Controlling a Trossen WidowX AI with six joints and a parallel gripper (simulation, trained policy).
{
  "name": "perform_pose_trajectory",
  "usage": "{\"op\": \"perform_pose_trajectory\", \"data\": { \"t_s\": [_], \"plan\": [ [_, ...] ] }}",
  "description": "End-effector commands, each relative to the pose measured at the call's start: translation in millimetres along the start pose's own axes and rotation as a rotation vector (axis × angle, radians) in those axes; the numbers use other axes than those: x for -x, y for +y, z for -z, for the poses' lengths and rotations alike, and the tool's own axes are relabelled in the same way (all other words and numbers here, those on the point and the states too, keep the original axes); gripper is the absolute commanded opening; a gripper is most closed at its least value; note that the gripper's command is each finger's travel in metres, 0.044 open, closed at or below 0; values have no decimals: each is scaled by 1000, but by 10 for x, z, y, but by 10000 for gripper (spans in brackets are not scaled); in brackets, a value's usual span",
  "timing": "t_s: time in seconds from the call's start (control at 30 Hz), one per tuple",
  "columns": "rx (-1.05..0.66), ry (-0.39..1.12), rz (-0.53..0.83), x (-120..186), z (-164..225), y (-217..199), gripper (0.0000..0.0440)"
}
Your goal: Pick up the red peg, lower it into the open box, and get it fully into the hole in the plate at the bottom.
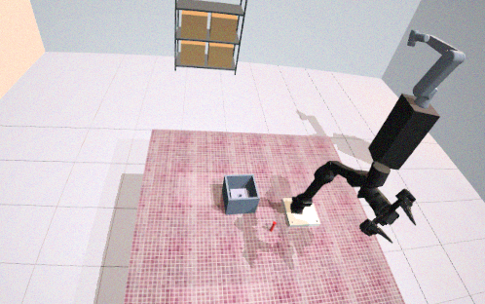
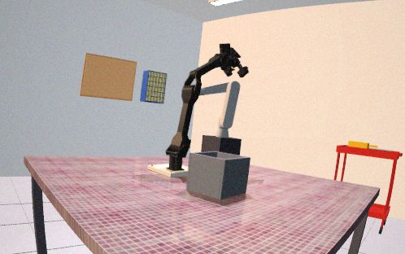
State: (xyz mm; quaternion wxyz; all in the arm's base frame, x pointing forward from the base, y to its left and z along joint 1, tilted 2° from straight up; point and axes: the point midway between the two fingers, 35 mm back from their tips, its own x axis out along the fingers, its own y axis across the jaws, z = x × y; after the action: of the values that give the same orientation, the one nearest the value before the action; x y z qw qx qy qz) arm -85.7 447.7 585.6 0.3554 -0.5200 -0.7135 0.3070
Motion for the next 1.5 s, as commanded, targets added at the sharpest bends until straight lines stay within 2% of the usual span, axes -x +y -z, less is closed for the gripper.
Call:
{"op": "perform_pose_trajectory", "data": {
  "t_s": [0.0,0.07,0.67,1.03,1.47],
  "plan": [
    [-26,3,-23,-5,15,74,422],
    [-82,8,-65,-7,49,217,440],
    [-593,191,-386,214,493,1470,440],
    [-900,383,-524,545,767,2130,440],
    [-1248,664,-626,1074,1024,2792,440]
  ]
}}
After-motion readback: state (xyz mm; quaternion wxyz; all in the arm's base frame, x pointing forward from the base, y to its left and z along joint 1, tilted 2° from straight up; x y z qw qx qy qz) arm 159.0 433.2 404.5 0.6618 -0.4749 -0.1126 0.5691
